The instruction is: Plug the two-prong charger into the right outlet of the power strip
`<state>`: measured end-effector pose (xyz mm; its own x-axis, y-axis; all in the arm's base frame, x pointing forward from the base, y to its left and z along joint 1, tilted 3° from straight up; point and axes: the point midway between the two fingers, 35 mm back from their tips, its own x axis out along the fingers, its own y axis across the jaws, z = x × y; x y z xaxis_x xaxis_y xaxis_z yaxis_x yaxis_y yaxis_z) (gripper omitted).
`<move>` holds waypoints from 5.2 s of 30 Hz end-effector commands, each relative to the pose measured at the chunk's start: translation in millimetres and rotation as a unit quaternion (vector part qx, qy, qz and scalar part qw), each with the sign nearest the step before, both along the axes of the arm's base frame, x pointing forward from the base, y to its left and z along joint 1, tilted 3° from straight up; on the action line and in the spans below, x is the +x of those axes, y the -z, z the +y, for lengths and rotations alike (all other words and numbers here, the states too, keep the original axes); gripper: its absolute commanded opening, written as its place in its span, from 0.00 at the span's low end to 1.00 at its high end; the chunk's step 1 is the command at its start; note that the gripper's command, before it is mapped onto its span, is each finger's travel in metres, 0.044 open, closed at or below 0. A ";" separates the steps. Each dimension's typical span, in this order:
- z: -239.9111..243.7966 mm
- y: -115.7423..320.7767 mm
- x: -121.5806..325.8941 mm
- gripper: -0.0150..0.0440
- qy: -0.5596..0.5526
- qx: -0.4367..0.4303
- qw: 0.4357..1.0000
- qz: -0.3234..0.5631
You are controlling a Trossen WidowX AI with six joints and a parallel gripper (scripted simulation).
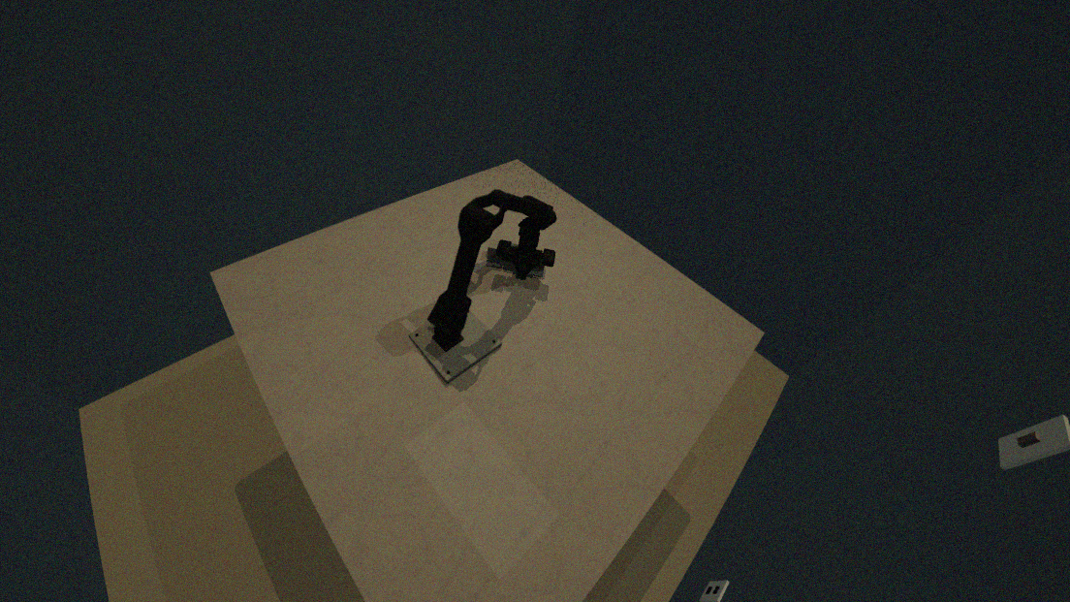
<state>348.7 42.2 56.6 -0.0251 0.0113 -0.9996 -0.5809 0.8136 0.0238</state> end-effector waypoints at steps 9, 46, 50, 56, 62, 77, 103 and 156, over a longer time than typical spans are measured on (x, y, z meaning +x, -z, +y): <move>0.8 -1.4 0.9 0.25 0.002 0.003 1.000 -0.001; 2.6 -3.0 4.3 0.25 0.002 0.003 1.000 -0.001; 2.5 -3.3 4.4 0.25 0.002 0.003 1.000 -0.001; 2.9 -3.2 5.0 0.25 0.002 0.003 1.000 -0.002; 3.5 -3.0 5.8 0.25 0.002 0.003 1.000 -0.002; 5.3 -3.7 8.2 0.25 0.002 0.003 1.000 -0.002; 7.3 -4.0 11.3 0.25 0.002 0.003 1.000 -0.002; 14.5 -7.0 21.8 0.25 0.002 0.003 1.000 -0.002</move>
